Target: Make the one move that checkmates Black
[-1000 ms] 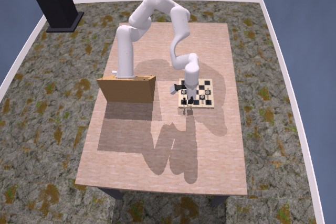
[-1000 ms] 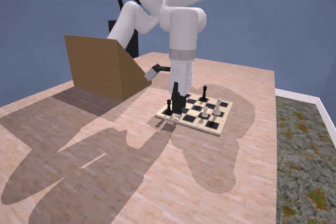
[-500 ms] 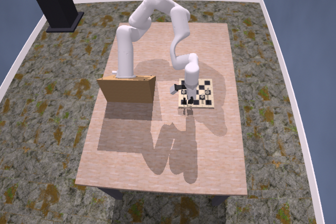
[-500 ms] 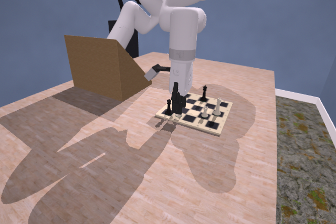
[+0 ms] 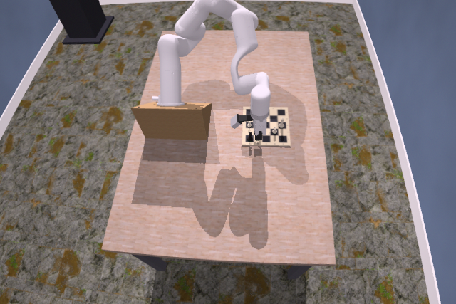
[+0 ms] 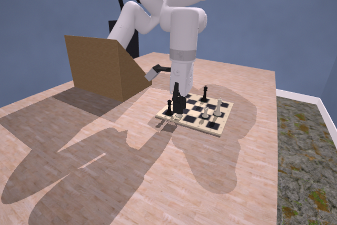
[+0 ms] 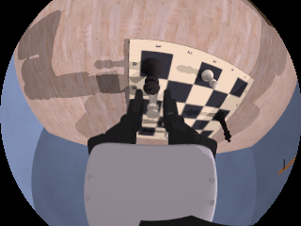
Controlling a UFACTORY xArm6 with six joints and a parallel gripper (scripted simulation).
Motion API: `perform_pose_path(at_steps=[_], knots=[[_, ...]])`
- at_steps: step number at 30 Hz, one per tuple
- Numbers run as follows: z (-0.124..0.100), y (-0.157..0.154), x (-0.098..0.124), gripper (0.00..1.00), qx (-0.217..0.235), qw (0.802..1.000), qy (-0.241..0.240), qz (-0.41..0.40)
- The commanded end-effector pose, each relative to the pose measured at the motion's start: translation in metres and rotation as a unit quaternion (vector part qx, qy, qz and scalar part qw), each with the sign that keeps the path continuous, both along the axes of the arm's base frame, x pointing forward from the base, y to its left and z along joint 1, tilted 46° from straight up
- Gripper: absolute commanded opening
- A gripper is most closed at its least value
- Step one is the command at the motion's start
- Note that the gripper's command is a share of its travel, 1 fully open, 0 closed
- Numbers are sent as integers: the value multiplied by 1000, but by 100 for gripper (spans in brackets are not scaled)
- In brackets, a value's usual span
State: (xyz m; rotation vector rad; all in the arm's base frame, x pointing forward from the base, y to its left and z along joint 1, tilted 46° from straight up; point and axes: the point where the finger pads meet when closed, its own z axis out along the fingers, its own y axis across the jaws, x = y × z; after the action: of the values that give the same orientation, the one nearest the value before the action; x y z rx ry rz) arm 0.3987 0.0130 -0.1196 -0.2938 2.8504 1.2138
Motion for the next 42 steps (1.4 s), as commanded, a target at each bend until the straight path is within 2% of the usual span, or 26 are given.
perform_pose_path(at_steps=[1,34,38,42], knots=[[1,-1,1,0,-1,1000,-1,-1],[1,-1,1,0,-1,1000,-1,-1],[7,-8,2,0,-1,1000,-1,-1],[23,-24,3,0,-1,1000,-1,-1]])
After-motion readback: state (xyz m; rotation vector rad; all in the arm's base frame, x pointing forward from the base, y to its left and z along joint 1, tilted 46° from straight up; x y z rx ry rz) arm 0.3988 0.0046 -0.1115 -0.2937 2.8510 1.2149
